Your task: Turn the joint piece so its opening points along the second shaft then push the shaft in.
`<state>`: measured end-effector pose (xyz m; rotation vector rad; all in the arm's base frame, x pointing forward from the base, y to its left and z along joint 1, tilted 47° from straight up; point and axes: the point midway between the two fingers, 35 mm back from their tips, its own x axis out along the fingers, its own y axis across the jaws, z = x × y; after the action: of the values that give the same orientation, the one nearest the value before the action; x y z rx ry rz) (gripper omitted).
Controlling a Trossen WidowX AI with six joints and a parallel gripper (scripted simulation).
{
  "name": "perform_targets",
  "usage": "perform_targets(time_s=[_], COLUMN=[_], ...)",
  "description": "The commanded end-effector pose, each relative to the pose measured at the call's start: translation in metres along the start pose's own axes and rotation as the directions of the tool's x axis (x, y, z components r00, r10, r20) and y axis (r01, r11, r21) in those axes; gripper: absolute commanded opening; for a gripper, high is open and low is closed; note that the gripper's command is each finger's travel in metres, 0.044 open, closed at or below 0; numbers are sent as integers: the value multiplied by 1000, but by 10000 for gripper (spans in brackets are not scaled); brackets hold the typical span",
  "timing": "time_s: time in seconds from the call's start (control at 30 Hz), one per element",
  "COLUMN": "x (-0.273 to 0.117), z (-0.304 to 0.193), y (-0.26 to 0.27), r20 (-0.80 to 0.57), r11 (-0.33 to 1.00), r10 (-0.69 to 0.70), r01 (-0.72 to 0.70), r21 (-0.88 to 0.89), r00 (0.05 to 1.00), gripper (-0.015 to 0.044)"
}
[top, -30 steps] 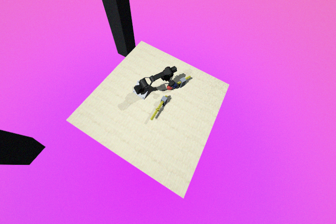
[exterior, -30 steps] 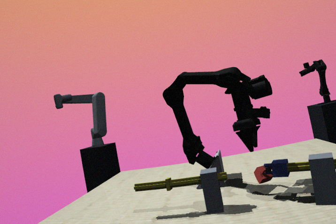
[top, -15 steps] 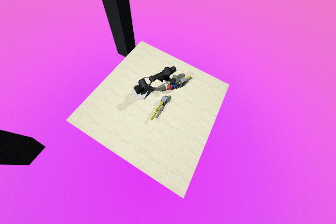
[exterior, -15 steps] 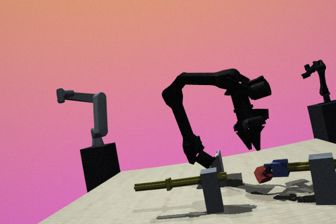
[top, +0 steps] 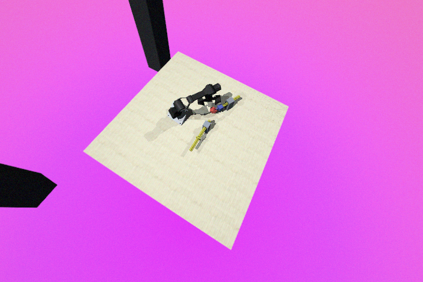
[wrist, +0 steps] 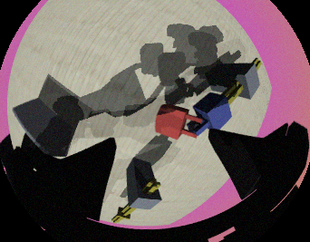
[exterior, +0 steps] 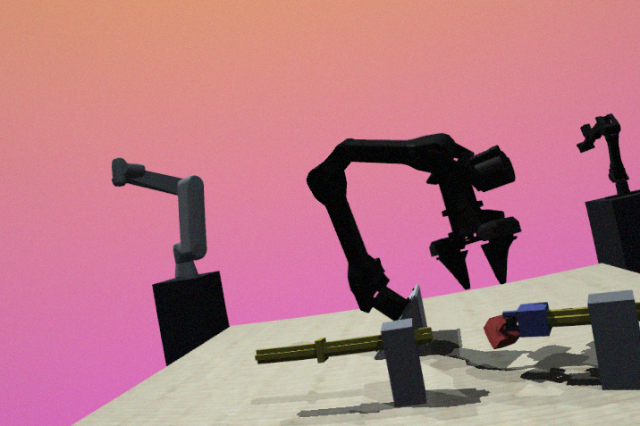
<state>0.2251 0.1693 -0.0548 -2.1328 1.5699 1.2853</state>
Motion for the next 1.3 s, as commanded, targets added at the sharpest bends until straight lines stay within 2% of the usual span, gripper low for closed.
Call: perform_targets(time_s=[0.0,0.3,0.6,1.27], x=[1,3,4,7], z=[-1,0,0,0], y=[1,2,3,5], r20=[-7,-12,-17,-29], r11=[994,929,800,331], r10=[-9,-28,-47,-89], r01=[8,22,27,2], r21=[-111,-369,-600,-944], r00=[1000,1000,999,996], gripper=[440,440,440,440])
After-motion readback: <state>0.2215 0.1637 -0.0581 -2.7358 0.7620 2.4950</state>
